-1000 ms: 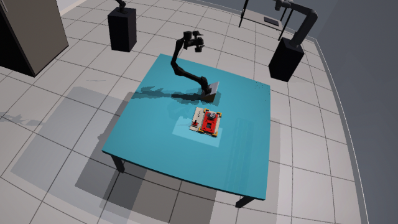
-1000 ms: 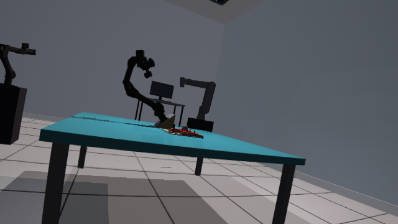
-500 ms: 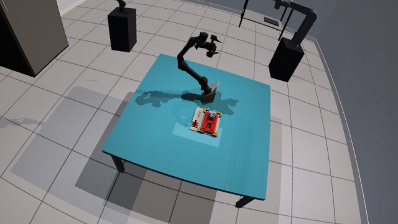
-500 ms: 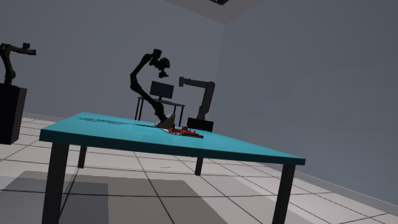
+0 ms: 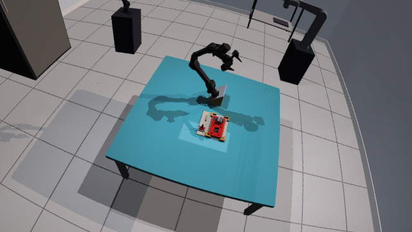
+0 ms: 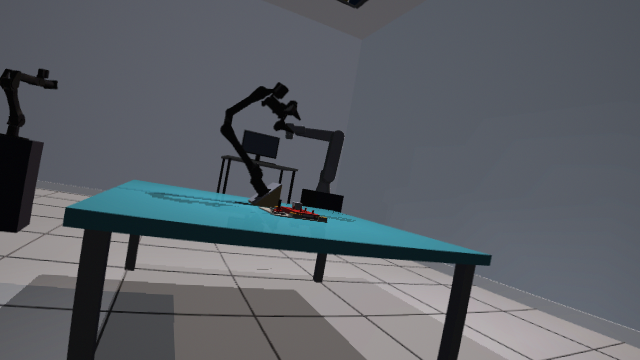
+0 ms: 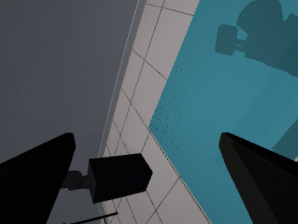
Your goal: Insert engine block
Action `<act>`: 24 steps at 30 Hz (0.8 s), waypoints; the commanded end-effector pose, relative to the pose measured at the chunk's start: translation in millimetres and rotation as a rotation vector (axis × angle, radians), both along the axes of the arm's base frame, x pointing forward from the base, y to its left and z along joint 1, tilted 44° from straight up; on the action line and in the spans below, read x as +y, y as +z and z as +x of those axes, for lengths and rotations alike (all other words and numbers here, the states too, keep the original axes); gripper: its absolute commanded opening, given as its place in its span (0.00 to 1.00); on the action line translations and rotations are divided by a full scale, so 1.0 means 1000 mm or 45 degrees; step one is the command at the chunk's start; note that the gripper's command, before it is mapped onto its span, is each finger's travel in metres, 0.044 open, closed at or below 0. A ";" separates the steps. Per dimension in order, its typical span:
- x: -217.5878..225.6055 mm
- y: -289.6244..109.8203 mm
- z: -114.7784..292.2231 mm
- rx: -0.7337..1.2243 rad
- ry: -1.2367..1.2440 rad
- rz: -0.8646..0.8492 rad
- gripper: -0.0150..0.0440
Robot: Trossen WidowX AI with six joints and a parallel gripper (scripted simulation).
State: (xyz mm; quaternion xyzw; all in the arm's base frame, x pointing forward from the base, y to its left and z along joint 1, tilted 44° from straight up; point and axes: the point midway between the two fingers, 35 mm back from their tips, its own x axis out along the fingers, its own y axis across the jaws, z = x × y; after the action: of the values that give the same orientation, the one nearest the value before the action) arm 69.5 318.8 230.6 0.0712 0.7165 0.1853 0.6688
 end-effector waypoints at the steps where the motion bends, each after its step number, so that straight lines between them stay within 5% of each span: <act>1: -0.007 -0.030 0.035 -0.055 -0.088 -0.139 1.00; 24: -0.135 -0.174 0.184 -0.168 -0.471 -1.008 1.00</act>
State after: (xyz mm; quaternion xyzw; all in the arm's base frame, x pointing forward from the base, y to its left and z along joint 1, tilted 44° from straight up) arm 242.6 211.7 74.9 -0.0471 0.6660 -0.1780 0.7229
